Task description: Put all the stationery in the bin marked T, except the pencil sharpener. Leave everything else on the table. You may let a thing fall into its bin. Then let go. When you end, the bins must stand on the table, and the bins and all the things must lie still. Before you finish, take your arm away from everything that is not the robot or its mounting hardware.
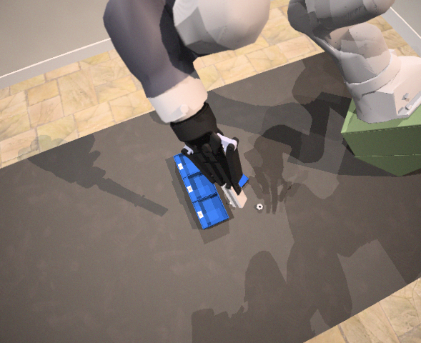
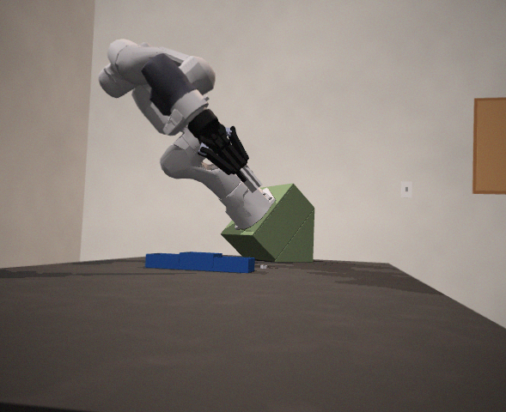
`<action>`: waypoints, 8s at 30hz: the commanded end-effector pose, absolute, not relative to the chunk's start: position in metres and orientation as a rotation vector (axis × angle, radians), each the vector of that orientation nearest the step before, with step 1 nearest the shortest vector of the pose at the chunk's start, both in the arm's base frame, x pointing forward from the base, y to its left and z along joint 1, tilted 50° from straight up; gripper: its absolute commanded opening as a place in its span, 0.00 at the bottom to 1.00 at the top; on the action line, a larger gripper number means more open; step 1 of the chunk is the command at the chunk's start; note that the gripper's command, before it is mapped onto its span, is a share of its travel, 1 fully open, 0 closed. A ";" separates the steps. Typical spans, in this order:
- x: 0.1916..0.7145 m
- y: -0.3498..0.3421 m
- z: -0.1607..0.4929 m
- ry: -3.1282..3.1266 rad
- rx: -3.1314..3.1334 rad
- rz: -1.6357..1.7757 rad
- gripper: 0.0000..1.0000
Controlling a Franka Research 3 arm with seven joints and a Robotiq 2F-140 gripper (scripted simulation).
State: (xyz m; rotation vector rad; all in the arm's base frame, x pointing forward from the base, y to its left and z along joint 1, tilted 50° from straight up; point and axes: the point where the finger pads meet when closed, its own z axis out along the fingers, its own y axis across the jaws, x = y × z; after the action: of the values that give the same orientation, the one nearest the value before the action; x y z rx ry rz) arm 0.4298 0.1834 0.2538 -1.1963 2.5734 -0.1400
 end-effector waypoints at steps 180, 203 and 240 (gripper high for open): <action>0.502 -0.034 0.310 -0.206 -3.702 -1.011 0.05; 0.512 -0.046 0.296 -0.206 -3.702 -1.011 0.05; 0.527 -0.065 0.277 -0.206 -3.702 -1.011 0.05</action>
State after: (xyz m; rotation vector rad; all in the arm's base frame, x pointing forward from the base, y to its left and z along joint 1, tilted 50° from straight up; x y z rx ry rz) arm 0.5257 -0.0639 0.2760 -3.7059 -0.2200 -1.0025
